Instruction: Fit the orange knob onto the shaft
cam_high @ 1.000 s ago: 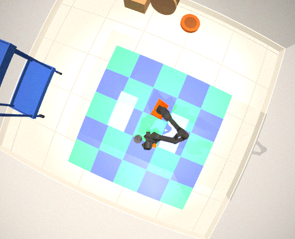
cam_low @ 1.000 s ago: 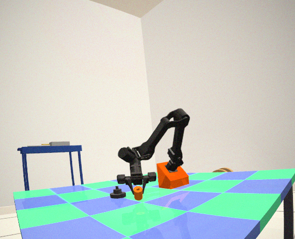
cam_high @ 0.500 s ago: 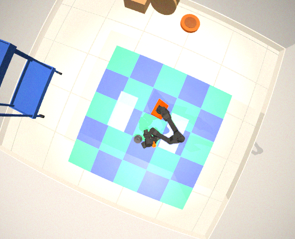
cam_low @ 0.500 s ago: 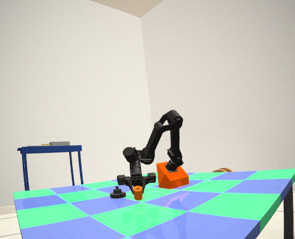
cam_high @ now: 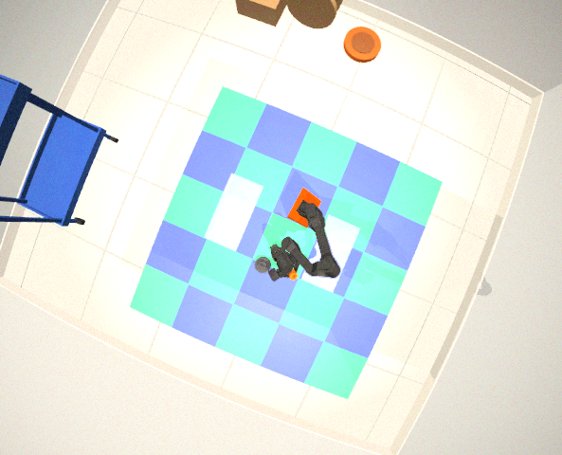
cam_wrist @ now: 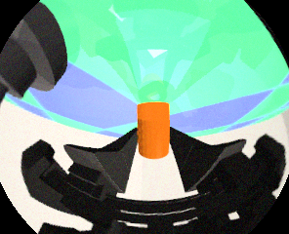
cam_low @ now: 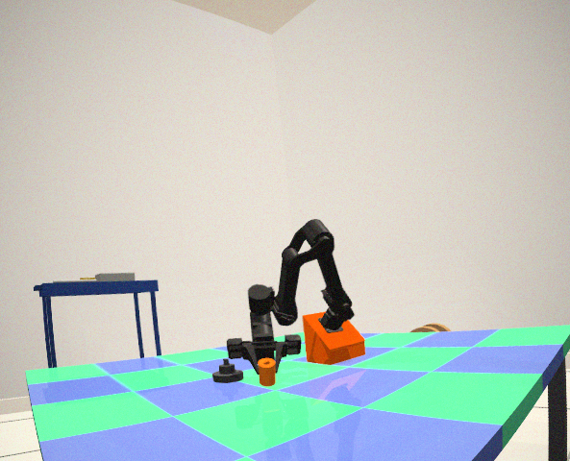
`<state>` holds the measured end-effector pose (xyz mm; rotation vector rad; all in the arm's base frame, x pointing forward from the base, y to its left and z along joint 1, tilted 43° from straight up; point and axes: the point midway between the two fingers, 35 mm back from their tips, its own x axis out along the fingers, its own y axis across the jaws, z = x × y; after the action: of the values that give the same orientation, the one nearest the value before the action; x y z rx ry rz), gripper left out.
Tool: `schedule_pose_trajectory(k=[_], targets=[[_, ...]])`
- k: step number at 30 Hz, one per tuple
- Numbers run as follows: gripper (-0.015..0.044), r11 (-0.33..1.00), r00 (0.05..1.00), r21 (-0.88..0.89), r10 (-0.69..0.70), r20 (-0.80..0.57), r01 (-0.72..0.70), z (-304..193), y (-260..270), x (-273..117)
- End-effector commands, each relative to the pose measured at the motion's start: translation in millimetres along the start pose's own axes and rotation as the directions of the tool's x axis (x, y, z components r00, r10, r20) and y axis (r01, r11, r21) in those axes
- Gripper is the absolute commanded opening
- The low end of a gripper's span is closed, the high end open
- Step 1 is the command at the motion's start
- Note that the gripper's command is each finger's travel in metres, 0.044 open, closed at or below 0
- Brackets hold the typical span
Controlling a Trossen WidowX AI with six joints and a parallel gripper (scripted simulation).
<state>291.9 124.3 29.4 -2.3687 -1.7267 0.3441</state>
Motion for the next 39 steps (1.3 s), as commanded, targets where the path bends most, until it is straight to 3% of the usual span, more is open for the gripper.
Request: schedule_pose_trajectory(k=[1, 16, 19, 20, 39], targets=[[0.0179, 1.0, 1.0, -0.014, -0.006, -0.007, 0.006, 1.9, -0.4, -1.3], [0.0179, 0.999, 0.999, 0.04, 0.005, 0.038, -0.006, 5.2, -1.3, -5.8], [0.0258, 0.999, 0.999, 0.039, 0.01, 0.036, -0.011, 4.0, -0.3, -4.6], [0.026, 0.999, 0.999, 0.039, 0.01, 0.036, -0.011, 4.0, -0.3, -4.6], [0.026, 0.999, 0.999, 0.039, 0.01, 0.036, -0.011, 4.0, -0.3, -4.6]])
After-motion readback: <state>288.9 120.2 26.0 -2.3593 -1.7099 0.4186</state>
